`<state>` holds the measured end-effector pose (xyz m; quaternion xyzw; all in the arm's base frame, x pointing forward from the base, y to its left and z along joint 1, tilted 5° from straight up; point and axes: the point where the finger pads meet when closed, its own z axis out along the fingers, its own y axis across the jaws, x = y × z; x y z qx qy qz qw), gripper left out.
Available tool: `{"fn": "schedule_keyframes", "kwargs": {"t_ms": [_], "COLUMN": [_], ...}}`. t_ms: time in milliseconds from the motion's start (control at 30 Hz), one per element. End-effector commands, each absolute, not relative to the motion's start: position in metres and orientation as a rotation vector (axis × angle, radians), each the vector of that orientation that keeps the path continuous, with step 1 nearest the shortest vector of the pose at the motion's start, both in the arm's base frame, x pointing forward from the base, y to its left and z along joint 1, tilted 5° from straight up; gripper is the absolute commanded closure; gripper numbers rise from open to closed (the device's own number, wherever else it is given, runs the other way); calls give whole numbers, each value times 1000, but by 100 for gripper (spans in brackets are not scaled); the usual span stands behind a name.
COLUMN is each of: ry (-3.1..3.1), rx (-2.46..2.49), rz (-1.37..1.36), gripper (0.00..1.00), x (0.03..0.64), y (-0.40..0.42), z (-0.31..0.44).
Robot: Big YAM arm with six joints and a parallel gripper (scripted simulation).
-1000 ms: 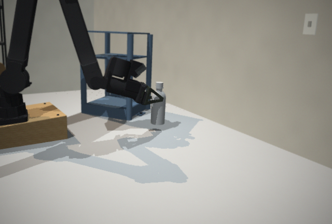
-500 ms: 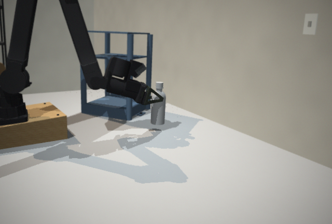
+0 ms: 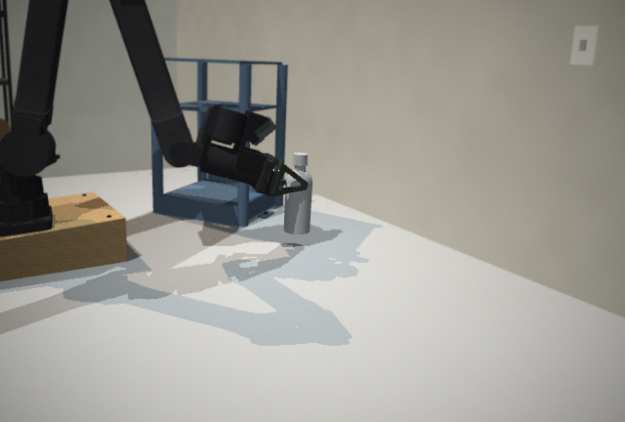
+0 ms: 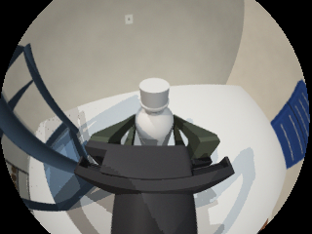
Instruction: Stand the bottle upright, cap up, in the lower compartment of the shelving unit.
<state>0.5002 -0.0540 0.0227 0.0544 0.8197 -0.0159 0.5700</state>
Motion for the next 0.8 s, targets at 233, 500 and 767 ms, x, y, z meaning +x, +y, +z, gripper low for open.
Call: {"fn": "schedule_keyframes", "kwargs": {"t_ms": [233, 500, 767], "ry": [1849, 1846, 1858], "rx": [111, 110, 111], "rz": [-53, -53, -52], "gripper": [60, 60, 60], "x": [520, 521, 513], "y": [-60, -59, -58], "z": [52, 53, 50]}}
